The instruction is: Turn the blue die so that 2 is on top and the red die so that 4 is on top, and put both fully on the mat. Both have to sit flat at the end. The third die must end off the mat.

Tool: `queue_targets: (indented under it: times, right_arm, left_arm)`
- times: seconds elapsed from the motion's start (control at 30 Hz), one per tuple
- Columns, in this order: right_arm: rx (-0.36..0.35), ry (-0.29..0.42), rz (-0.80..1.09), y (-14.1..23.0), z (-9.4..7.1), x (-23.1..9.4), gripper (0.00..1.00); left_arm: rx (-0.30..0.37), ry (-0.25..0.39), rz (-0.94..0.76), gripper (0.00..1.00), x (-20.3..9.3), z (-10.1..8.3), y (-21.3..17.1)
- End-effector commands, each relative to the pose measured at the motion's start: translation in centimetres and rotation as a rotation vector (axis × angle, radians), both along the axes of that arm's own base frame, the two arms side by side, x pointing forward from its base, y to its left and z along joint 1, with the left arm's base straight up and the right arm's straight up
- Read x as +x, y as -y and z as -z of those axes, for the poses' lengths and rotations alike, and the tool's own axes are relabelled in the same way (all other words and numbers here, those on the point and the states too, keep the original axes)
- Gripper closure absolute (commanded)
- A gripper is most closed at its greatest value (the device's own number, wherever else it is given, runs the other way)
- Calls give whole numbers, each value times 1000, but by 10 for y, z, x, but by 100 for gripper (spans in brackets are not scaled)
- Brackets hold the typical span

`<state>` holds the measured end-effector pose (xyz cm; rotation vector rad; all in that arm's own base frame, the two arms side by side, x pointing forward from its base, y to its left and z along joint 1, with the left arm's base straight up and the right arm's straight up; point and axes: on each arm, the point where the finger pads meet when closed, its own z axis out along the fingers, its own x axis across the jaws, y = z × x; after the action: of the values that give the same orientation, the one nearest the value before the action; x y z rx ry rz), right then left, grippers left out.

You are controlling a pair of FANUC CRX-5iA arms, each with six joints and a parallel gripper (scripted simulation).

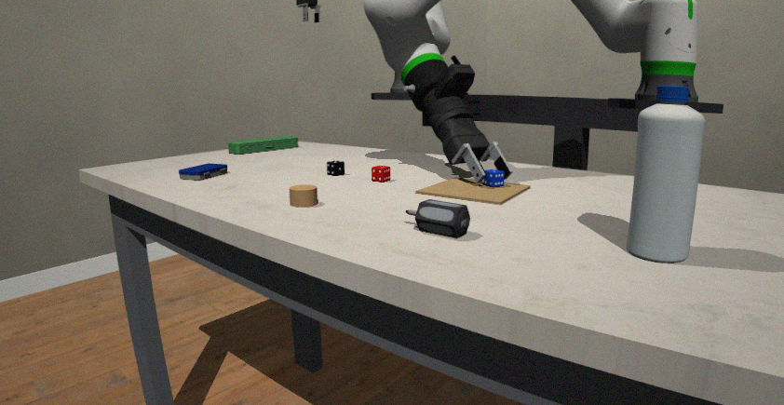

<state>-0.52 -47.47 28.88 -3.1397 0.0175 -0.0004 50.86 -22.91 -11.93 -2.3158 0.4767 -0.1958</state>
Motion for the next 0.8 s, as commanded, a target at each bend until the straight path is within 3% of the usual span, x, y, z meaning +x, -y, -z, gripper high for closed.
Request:
queue_targets:
  times: [0.0,0.13,0.57,0.77]
  right_arm:
    - [-2,0,0,0,-1,0,0]
    - [-2,0,0,0,-1,0,0]
    - [-2,0,0,0,-1,0,0]
    - [-2,0,0,0,-1,0,0]
  left_arm:
    - [-1,1,0,0,0,-6,0]
    - [-1,1,0,0,0,-11,0]
    - [-1,1,0,0,0,-53,0]
    - [-1,1,0,0,0,-62,0]
